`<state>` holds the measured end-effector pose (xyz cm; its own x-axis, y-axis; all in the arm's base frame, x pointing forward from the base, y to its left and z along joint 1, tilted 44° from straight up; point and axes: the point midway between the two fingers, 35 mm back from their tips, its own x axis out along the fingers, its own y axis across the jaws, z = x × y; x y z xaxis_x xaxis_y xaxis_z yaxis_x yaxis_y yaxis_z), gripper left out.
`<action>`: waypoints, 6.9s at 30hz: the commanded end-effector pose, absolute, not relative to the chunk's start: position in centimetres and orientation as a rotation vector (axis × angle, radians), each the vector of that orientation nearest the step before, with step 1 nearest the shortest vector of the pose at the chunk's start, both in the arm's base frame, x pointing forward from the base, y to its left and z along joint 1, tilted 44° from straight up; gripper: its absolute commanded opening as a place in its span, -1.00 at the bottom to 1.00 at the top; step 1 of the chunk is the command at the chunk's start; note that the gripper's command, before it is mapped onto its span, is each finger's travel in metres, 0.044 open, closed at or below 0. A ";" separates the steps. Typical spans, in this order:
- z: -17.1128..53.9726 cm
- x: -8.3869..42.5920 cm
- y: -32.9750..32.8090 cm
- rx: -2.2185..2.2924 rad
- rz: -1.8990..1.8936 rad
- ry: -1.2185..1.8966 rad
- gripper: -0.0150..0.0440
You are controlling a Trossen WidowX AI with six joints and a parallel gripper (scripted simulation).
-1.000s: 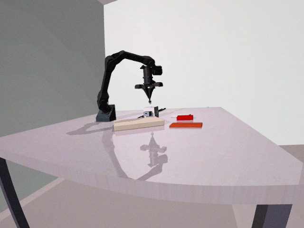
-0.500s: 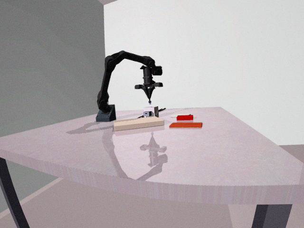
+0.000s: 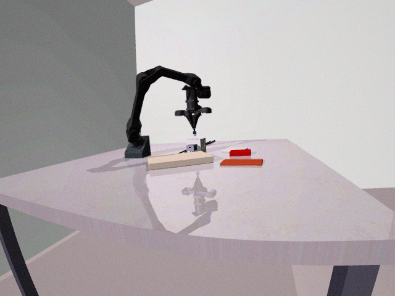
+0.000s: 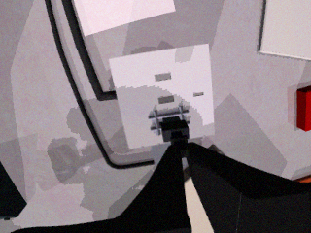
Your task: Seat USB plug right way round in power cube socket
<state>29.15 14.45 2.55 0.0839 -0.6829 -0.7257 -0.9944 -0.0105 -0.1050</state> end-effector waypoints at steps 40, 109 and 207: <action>2.4 29.2 13.8 -1.786 0.669 1.665 -0.49; 1.9 29.3 13.1 -1.794 0.674 1.667 -0.49; 1.0 29.4 12.3 -1.794 0.674 1.667 -0.49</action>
